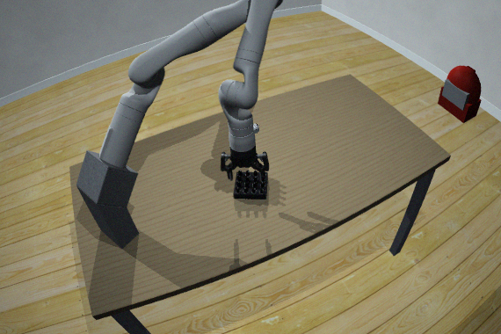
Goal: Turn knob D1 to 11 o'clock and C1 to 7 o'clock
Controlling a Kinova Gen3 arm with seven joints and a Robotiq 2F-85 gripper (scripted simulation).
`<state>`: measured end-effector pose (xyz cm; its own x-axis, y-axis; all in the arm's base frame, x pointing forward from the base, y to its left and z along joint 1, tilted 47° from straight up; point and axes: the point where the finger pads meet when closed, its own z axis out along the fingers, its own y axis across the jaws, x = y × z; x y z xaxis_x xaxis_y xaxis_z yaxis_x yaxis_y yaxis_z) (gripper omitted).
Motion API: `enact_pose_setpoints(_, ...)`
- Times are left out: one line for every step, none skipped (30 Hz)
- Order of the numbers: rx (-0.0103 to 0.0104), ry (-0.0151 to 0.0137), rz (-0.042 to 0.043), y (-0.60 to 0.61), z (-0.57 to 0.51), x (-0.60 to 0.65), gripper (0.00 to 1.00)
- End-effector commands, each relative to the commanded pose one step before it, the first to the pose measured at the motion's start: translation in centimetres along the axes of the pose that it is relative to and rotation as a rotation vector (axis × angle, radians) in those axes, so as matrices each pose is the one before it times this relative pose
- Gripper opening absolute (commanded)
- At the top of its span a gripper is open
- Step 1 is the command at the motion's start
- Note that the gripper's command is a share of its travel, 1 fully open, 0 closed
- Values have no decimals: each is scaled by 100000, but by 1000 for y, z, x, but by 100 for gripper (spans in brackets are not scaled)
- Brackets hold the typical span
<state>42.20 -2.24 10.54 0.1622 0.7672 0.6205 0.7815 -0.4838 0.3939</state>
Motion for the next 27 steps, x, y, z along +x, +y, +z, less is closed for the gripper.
enact_pose_setpoints(-104, -49, 10, 34, -37, -19, 100)
enact_pose_setpoints(0, 0, 0, 0, 0, 0, 100)
enact_pose_setpoints(0, 0, 0, 0, 0, 0, 100)
enact_pose_setpoints(0, 0, 0, 0, 0, 0, 100)
enact_pose_setpoints(0, 0, 0, 0, 0, 0, 100)
enact_pose_setpoints(0, 0, 0, 0, 0, 0, 100)
enact_pose_setpoints(0, 0, 0, 0, 0, 0, 100)
enact_pose_setpoints(0, 0, 0, 0, 0, 0, 100)
enact_pose_setpoints(0, 0, 0, 0, 0, 0, 100)
enact_pose_setpoints(0, 0, 0, 0, 0, 0, 100)
enact_pose_setpoints(0, 0, 0, 0, 0, 0, 100)
enact_pose_setpoints(0, 0, 0, 0, 0, 0, 100)
enact_pose_setpoints(0, 0, 0, 0, 0, 0, 100)
enact_pose_setpoints(0, 0, 0, 0, 0, 0, 100)
enact_pose_setpoints(0, 0, 0, 0, 0, 0, 100)
enact_pose_setpoints(0, 0, 0, 0, 0, 0, 100)
enact_pose_setpoints(0, 0, 0, 0, 0, 0, 100)
enact_pose_setpoints(0, 0, 0, 0, 0, 0, 100)
enact_pose_setpoints(0, 0, 0, 0, 0, 0, 100)
enact_pose_setpoints(0, 0, 0, 0, 0, 0, 100)
enact_pose_setpoints(0, 0, 0, 0, 0, 0, 100)
enact_pose_setpoints(0, 0, 0, 0, 0, 0, 100)
enact_pose_setpoints(0, 0, 0, 0, 0, 0, 100)
enact_pose_setpoints(0, 0, 0, 0, 0, 0, 100)
enact_pose_setpoints(0, 0, 0, 0, 0, 0, 100)
enact_pose_setpoints(0, 0, 0, 0, 0, 0, 100)
enact_pose_setpoints(0, 0, 0, 0, 0, 0, 100)
